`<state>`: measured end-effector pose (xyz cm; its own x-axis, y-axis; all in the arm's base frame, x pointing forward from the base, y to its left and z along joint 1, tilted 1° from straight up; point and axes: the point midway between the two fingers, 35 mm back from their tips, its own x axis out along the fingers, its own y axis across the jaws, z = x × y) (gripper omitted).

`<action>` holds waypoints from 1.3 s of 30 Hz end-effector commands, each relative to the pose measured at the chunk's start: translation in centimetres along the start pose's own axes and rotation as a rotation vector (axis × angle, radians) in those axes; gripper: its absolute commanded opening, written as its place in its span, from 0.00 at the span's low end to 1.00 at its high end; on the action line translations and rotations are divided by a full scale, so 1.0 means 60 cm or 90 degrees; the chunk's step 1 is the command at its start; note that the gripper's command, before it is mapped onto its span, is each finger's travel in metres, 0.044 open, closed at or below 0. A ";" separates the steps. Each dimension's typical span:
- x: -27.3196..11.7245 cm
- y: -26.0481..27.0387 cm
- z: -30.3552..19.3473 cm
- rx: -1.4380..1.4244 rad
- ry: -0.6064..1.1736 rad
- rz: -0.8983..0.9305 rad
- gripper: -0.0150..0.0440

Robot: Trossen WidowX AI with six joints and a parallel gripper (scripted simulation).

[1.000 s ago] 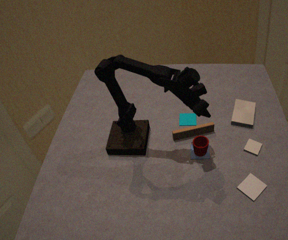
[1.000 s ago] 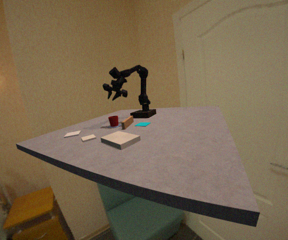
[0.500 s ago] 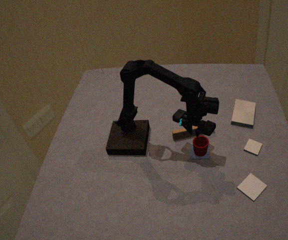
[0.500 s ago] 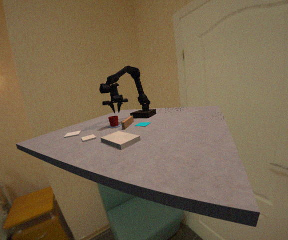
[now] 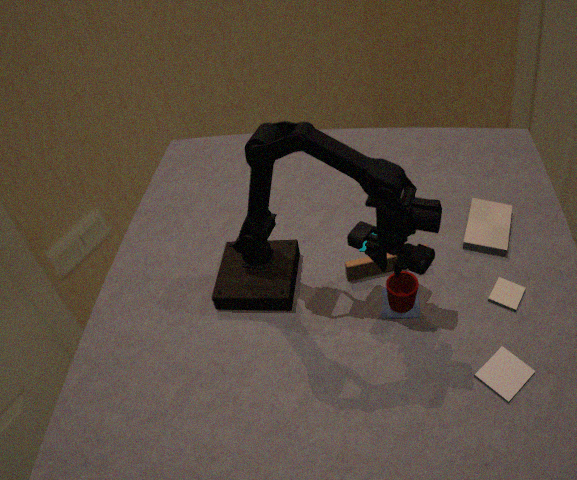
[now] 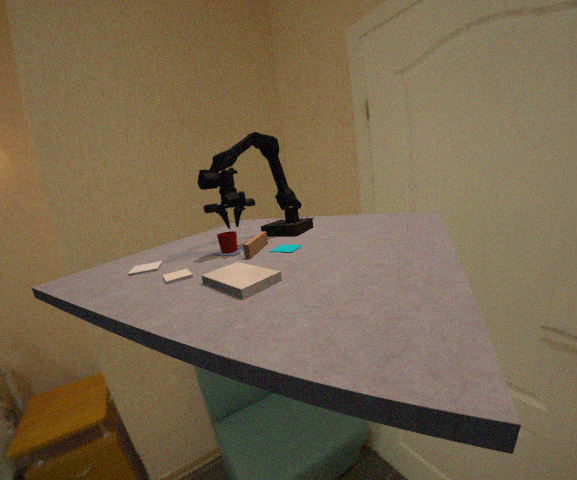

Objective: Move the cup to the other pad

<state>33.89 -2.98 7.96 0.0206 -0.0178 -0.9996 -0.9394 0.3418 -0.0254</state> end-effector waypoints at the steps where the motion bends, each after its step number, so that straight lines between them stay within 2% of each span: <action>1: 0.015 0.001 -0.002 -0.002 0.004 0.004 0.50; 29: 0.091 0.003 -0.002 -0.002 0.004 0.004 0.50; 37: 0.094 0.004 -0.002 -0.002 0.004 0.004 0.50; 39: 0.091 0.003 -0.001 0.000 0.001 0.004 0.42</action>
<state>33.82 -3.08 2.45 0.0143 -0.0175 -0.9997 -0.9397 0.3413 -0.0194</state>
